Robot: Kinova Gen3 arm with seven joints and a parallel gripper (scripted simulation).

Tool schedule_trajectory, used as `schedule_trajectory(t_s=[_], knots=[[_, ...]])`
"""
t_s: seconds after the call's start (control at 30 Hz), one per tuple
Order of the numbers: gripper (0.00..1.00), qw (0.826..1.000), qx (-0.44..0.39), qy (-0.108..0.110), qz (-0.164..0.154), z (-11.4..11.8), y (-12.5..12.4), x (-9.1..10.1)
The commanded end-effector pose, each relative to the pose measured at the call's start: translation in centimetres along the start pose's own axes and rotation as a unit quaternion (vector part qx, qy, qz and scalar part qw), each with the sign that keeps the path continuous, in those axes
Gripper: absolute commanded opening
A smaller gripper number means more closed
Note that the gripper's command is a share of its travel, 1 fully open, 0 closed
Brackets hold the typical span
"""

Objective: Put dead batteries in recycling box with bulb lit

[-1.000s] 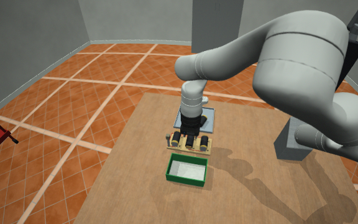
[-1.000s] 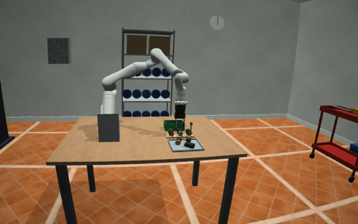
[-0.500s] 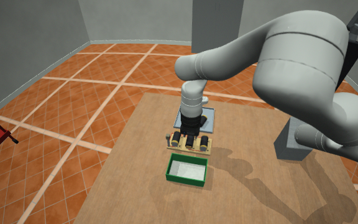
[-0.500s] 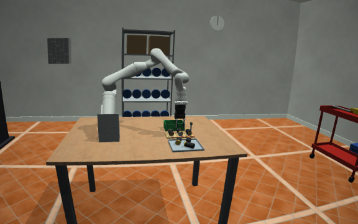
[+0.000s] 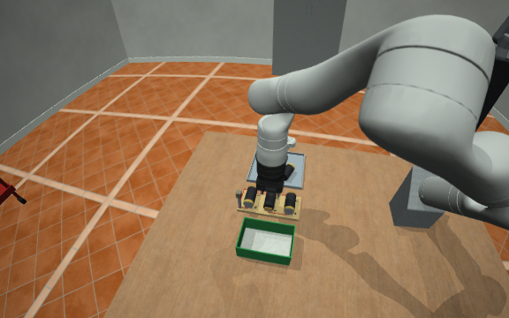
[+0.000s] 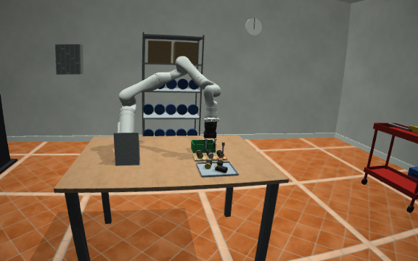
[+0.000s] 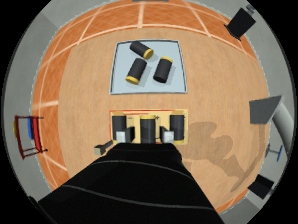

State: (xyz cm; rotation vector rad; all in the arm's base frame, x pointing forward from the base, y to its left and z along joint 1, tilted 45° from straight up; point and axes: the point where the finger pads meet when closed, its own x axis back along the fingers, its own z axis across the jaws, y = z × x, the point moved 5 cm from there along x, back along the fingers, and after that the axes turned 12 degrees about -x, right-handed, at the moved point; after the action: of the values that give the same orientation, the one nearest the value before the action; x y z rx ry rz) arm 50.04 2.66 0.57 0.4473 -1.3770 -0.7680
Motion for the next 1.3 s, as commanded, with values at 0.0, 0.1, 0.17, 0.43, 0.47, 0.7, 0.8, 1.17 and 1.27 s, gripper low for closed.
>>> schedule_trajectory(t_s=[0.0,0.1,0.17,0.43,0.47,0.7,0.8,1.17,1.27], knots=[[0.90,1.000,0.000,-0.001,0.000,-0.07,-0.03,0.11],[0.90,1.000,0.000,-0.001,0.000,-0.07,-0.03,0.11],[0.90,1.000,0.000,-0.001,0.000,-0.07,-0.03,0.11],[0.90,1.000,0.000,-0.001,0.000,-0.07,-0.03,0.11],[0.90,1.000,0.000,-0.001,0.000,-0.07,-0.03,0.11],[0.90,1.000,0.000,-0.001,0.000,-0.07,-0.03,0.11],[0.90,1.000,0.000,-0.001,0.000,-0.07,-0.03,0.11],[0.90,1.000,0.000,-0.001,0.000,-0.07,-0.03,0.03],[0.90,1.000,0.000,-0.001,0.000,-0.07,-0.03,-0.74]])
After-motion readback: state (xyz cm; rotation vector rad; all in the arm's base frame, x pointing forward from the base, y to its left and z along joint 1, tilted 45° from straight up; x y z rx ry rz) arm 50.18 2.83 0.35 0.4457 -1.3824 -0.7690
